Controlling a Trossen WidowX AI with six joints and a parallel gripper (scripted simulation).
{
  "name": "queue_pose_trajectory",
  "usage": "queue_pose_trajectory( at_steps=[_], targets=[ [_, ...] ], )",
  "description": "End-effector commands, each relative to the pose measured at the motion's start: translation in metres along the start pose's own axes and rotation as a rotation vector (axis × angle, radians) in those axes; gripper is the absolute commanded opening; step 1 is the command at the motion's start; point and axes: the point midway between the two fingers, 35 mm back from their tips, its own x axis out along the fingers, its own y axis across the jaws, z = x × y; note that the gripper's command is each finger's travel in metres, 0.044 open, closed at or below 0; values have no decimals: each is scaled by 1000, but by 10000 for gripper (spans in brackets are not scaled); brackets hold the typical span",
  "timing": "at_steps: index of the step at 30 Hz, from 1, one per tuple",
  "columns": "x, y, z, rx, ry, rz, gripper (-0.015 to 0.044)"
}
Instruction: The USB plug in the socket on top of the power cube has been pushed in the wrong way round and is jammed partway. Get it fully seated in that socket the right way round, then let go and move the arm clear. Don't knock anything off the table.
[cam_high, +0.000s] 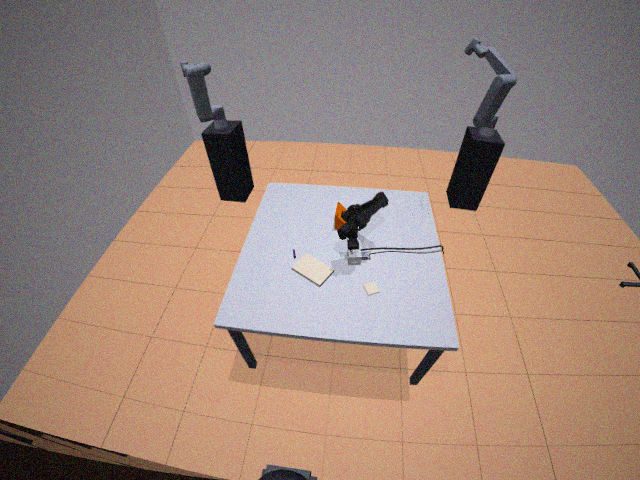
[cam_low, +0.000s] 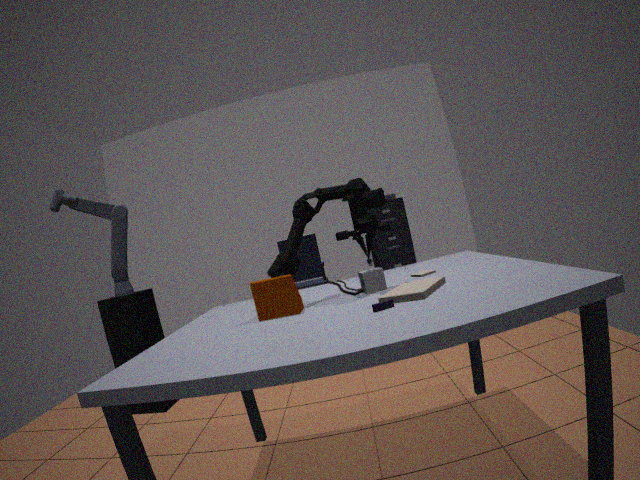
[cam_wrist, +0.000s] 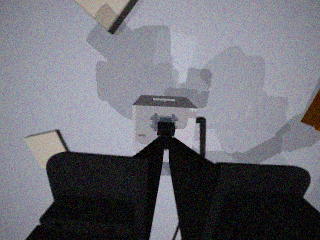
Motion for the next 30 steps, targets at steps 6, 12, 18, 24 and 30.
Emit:
queue_pose_trajectory(
  at_steps=[6, 12, 18, 24, 30],
  targets=[
    [1, 0, -1, -4, 11, 0, 0],
    [2, 0, -1, -6, 15, 0, 0],
    [3, 0, -2, -8, 19, 0, 0],
    [4, 0, -2, -9, 24, 0, 0],
    [4, 0, -2, -11, 28, 0, 0]
  ],
)
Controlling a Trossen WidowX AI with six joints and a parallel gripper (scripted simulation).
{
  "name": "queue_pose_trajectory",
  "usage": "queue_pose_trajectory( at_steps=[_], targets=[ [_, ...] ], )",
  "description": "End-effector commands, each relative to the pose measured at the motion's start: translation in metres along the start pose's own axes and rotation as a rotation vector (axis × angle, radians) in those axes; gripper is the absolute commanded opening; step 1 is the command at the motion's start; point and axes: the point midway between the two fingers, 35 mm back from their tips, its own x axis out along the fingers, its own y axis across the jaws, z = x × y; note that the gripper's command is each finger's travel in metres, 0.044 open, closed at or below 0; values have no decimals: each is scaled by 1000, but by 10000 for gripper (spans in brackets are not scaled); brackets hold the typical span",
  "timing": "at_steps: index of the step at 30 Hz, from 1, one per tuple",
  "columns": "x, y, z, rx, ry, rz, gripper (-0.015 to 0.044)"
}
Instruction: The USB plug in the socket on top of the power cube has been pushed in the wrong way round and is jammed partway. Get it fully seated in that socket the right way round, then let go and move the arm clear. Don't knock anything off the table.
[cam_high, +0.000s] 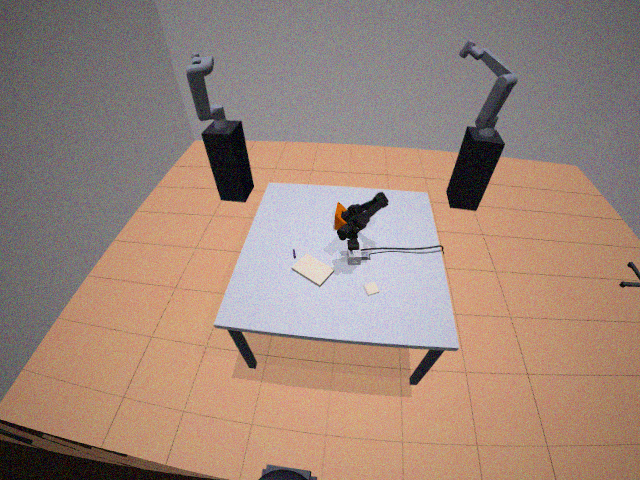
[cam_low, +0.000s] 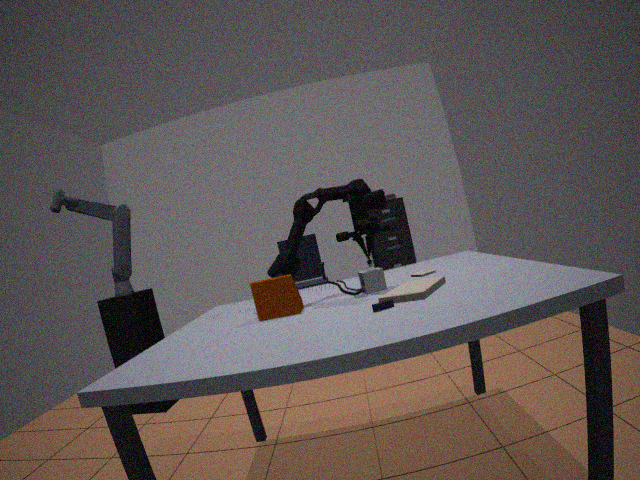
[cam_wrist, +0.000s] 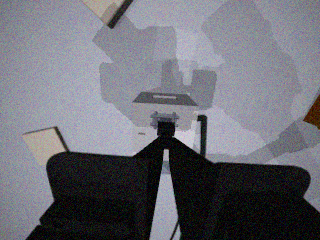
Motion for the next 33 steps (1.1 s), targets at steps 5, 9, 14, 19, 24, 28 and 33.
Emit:
queue_pose_trajectory(
  at_steps=[5, 9, 14, 19, 24, 28, 33],
  targets=[
    [1, 0, -1, -4, 10, 0, 0],
    [2, 0, -1, -5, 13, 0, 0],
    [2, 0, -1, -6, 16, 0, 0],
    [3, 0, -2, -8, 20, 0, 0],
    [4, 0, -2, -9, 24, 0, 0],
    [4, 0, -2, -11, 27, 0, 0],
    [5, 0, -2, -12, 31, 0, 0]
  ],
)
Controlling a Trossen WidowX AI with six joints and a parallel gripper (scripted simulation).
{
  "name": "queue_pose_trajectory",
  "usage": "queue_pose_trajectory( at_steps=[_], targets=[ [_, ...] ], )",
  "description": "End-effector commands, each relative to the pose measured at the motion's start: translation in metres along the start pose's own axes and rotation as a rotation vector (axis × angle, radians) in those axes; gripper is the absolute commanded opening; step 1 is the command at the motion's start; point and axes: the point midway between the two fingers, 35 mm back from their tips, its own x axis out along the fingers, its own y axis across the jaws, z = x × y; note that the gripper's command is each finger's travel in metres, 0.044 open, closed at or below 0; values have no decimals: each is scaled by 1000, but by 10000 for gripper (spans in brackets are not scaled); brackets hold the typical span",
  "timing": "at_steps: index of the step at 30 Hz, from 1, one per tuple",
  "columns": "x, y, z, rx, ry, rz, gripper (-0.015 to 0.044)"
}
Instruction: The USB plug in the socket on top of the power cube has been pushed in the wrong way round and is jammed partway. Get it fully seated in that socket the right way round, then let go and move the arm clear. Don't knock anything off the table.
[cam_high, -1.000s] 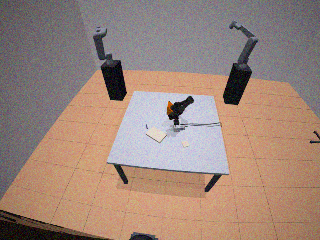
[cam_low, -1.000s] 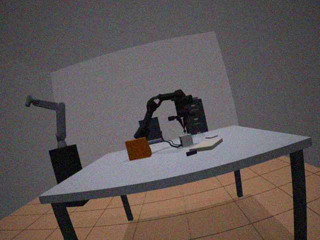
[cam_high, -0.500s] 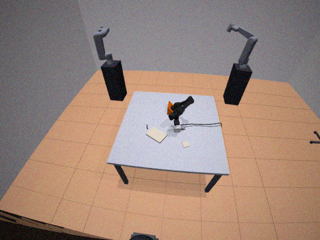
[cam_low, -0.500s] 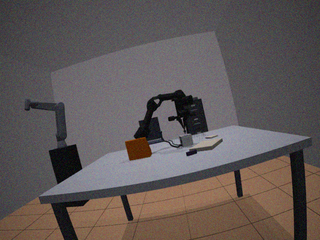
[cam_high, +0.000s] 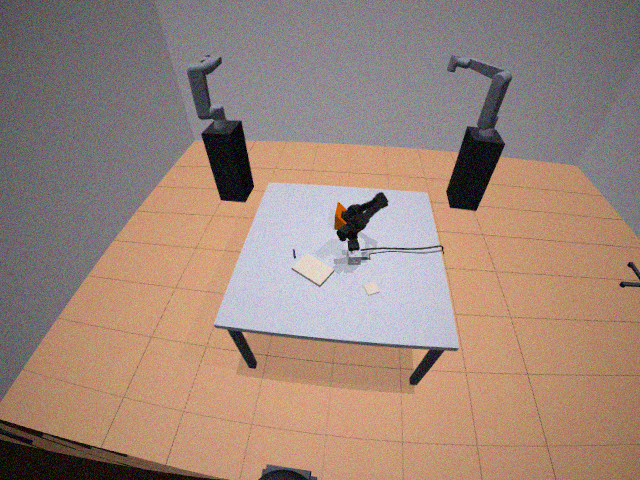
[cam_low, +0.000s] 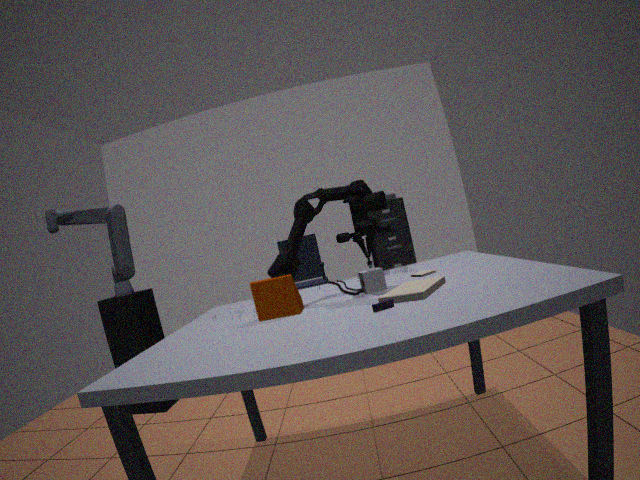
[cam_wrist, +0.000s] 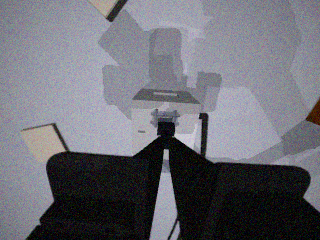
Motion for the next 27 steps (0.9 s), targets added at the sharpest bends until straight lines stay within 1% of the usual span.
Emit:
queue_pose_trajectory(
  at_steps=[1, 27],
  targets=[
    [1, 0, -1, -3, 7, 1, 0],
    [4, 0, -1, -6, 16, 0, 0]
  ],
)
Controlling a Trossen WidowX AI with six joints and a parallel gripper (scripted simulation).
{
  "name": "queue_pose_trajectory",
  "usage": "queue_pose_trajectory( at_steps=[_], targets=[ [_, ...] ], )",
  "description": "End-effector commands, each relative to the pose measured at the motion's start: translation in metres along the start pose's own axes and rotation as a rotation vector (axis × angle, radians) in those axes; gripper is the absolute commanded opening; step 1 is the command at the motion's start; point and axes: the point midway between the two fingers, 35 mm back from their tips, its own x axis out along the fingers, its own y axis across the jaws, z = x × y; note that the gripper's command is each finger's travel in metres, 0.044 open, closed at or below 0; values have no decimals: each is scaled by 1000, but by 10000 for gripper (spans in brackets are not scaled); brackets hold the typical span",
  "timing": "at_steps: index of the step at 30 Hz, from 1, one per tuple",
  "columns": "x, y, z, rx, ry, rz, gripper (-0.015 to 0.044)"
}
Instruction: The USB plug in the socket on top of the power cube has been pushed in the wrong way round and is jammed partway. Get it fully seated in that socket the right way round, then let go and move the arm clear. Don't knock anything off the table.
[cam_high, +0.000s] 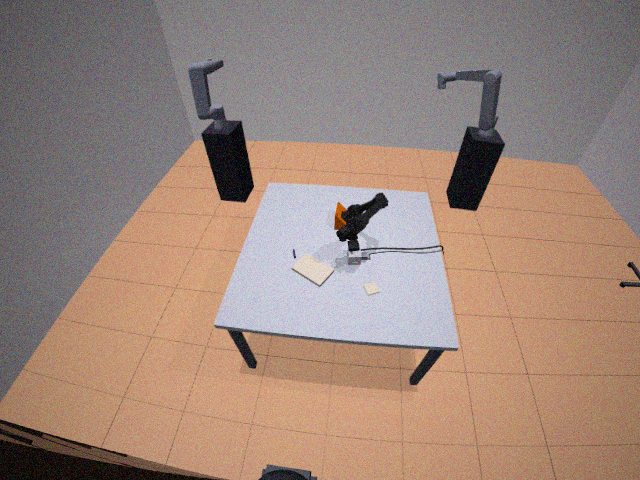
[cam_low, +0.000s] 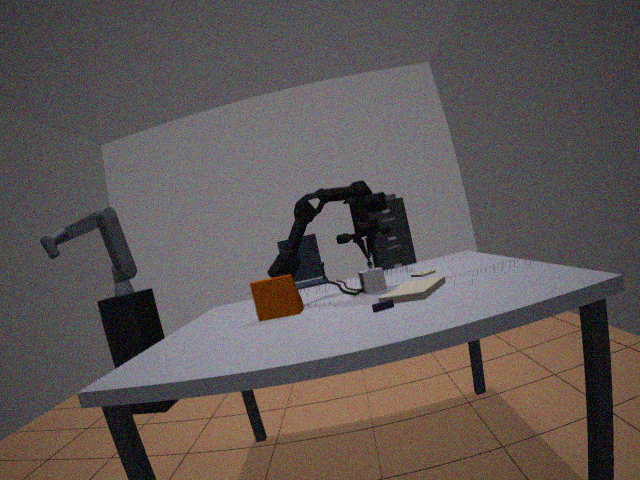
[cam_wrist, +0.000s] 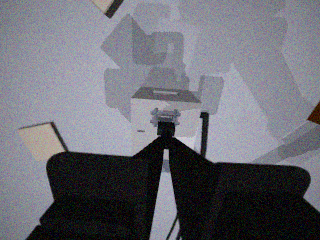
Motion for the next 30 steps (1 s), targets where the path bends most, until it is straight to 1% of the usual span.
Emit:
queue_pose_trajectory(
  at_steps=[1, 30],
  targets=[
    [1, 0, 0, -1, 3, 2, 0],
    [4, 0, 0, -1, 3, 2, 0]
  ],
)
